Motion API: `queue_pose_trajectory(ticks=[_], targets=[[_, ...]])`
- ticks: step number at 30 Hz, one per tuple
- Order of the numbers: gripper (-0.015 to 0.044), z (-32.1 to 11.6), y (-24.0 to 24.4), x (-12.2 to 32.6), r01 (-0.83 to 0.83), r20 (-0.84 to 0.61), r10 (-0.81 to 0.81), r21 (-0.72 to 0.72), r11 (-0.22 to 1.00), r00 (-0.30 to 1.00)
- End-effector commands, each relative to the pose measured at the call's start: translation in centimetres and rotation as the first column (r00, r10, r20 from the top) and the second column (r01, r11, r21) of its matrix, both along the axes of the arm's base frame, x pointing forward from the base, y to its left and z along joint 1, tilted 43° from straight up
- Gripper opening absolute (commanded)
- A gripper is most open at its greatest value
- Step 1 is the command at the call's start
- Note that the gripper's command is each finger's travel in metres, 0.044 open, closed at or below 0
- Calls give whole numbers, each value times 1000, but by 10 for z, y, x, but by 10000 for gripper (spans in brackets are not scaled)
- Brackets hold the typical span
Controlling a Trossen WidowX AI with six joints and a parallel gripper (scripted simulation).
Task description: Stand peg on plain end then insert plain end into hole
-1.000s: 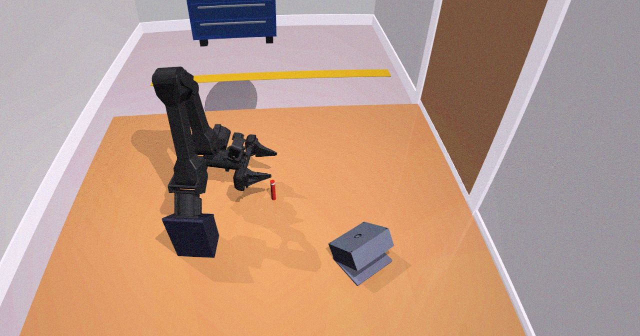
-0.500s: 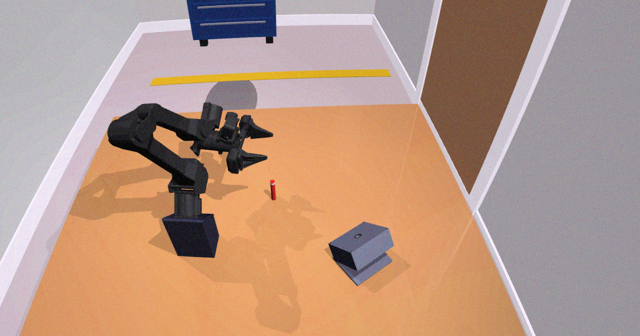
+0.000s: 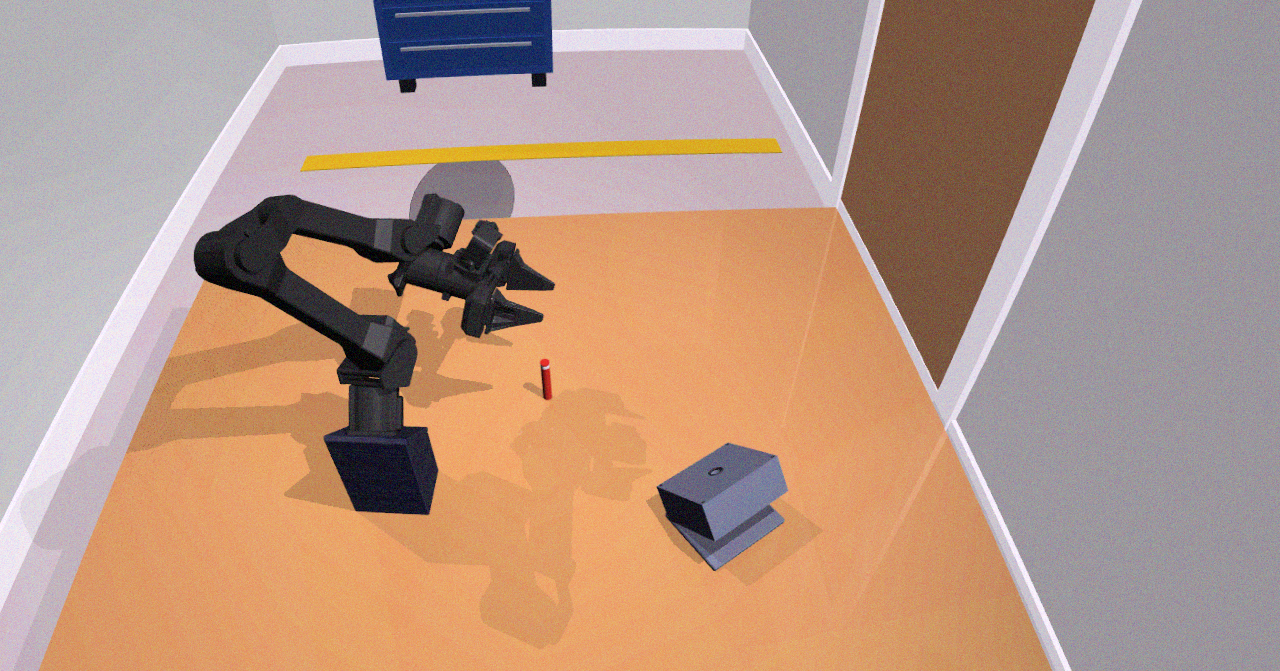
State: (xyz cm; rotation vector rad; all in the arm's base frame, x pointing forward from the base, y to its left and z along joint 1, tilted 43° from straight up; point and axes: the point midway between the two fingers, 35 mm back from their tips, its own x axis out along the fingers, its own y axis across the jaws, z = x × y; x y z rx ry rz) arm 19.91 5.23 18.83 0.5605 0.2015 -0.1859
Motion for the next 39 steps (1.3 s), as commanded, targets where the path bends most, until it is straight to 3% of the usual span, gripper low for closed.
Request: queue_pose_trajectory(ticks=[1, 10, 18, 29, 39], targets=[[440, -8, 5, 5, -52, -94, 45, -72, 996, 995], [440, -30, 13, 14, -204, -347, 142, -149, 967, 927], [440, -49, 17, 16, -334, -551, 223, -108, 936, 804], [440, -66, 21, 14, -440, -720, 356, 77, 894, 596], [440, -67, 26, 14, -455, -740, 532, 339, 824, 412]])
